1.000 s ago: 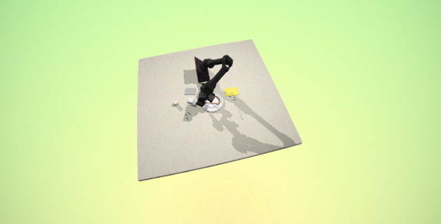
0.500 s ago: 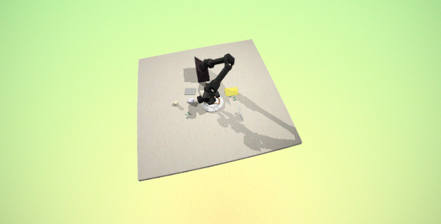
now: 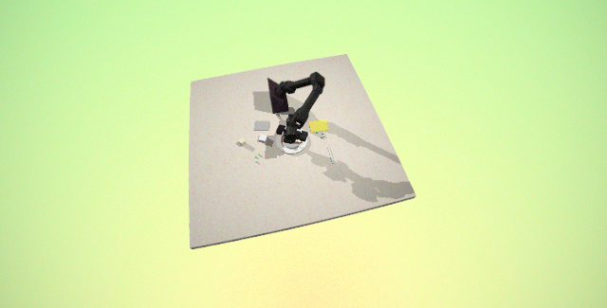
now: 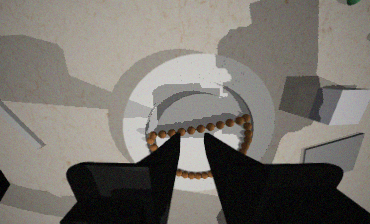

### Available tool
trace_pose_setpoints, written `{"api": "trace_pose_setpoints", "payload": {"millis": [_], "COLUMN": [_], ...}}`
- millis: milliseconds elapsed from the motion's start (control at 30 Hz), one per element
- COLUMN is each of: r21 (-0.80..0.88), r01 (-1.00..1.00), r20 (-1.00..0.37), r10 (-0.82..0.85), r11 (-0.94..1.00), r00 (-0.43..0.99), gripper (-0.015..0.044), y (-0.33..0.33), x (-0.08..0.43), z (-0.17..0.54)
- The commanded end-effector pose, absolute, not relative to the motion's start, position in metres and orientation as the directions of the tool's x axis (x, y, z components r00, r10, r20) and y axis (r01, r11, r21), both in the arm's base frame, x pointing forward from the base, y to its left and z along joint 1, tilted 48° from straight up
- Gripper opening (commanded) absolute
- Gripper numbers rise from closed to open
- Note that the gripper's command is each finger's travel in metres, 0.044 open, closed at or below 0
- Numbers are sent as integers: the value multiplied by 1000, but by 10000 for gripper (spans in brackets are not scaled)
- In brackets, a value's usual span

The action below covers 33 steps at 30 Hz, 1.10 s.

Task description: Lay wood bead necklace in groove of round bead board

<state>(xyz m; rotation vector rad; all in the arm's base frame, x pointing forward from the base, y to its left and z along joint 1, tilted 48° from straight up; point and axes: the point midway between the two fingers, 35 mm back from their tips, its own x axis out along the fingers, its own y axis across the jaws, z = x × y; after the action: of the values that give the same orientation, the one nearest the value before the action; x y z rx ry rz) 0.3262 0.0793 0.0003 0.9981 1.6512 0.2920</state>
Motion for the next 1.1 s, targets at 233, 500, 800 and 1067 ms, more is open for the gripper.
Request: {"api": "trace_pose_setpoints", "payload": {"millis": [233,500,800,1067], "r21": [105,105,105,116], "r01": [990,990,990,988], "r20": [-670,-670,-670,-672], "r10": [742,742,742,740], "r11": [92,92,92,98], "r00": [2,2,2,6], "gripper": [120,120,120,120], "y": [99,99,99,105], "x": [337,337,337,338], "z": [45,45,45,40]}}
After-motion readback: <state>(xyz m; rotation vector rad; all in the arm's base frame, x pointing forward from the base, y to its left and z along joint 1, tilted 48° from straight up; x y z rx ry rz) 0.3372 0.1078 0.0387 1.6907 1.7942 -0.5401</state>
